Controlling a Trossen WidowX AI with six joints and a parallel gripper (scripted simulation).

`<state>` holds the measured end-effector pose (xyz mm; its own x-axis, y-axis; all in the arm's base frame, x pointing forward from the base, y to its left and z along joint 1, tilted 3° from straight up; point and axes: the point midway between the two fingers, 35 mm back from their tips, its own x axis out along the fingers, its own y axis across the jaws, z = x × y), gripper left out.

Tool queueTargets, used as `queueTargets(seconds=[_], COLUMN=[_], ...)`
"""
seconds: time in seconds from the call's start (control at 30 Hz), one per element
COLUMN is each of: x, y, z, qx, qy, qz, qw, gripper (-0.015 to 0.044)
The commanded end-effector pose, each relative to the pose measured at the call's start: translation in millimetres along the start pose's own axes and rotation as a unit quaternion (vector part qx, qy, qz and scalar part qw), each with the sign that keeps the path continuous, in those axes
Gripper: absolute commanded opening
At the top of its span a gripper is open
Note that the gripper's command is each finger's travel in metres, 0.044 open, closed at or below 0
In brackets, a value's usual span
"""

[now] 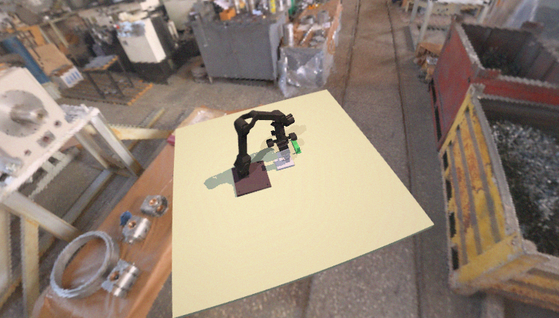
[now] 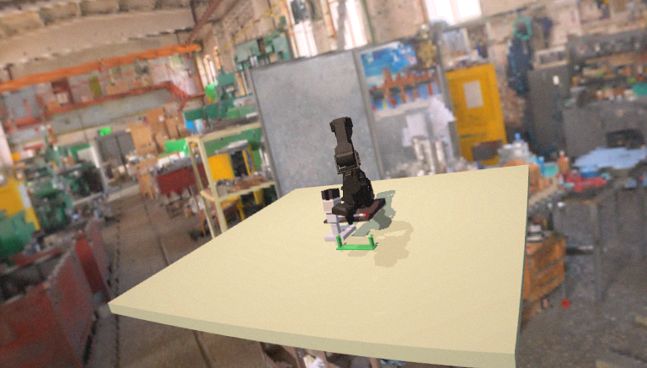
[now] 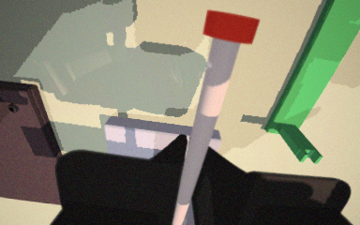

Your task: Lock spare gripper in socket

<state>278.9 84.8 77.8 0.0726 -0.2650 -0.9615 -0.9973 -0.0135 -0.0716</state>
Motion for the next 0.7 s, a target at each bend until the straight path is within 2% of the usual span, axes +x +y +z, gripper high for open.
queueTargets(seconds=[0.0,0.67], x=[1,4], y=[0,-1], z=[-3,-15], qx=[-0.001,-0.001], qy=[0.002,0.001], qz=[0.000,0.002], qw=[1.000,1.000], gripper=[0.0000,0.0000])
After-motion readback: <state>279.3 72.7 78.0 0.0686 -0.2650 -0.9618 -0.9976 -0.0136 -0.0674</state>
